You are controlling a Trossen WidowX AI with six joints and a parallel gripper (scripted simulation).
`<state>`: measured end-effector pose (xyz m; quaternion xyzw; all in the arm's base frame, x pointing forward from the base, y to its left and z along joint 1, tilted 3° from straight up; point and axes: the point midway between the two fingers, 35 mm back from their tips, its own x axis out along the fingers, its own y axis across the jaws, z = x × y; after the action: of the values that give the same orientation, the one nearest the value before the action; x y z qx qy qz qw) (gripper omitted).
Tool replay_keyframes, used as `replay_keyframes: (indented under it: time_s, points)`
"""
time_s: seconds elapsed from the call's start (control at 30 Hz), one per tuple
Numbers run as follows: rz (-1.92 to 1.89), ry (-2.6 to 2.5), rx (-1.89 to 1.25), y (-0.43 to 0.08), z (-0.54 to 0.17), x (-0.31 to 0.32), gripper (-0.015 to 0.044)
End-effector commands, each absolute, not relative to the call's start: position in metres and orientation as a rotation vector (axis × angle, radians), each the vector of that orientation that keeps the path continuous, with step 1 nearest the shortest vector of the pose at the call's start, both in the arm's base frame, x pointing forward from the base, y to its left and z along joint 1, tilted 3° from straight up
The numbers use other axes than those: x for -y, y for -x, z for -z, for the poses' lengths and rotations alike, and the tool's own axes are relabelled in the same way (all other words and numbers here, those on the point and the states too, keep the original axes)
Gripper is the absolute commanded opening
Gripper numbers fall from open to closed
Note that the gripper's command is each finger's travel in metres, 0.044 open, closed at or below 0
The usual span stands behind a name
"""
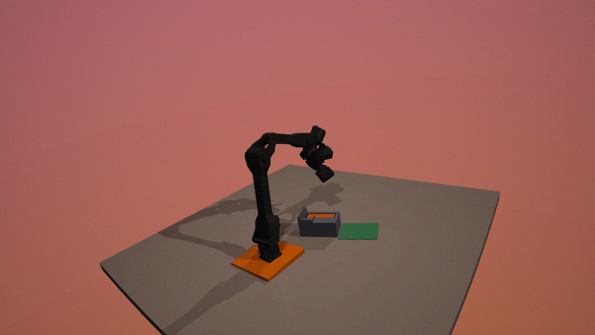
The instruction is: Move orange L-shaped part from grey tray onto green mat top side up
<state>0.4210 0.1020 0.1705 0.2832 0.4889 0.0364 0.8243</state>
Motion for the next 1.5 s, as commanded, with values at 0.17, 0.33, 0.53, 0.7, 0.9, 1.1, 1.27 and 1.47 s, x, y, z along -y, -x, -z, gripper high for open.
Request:
replay_keyframes:
  time_s: [0.17,0.33,0.53,0.7,0.9,1.1,1.27,1.47]
  points:
    - [-0.241,0.068,-1.367,-0.295,-0.158,-0.052,0.0180]
    - [-0.399,0.331,-1.519,-0.235,-0.161,-0.033,0.0180]
    - [-0.434,0.376,-1.545,-0.225,-0.162,-0.029,0.0180]
    - [-0.434,0.376,-1.545,-0.225,-0.160,-0.029,0.0180]
    - [-0.434,0.376,-1.545,-0.226,-0.118,-0.031,0.0180]
    - [-0.434,0.376,-1.545,-0.223,-0.088,-0.032,0.0180]
    - [-0.434,0.376,-1.545,-0.223,-0.087,-0.032,0.0180]
    - [-0.434,0.376,-1.545,-0.223,-0.078,-0.032,0.0180]
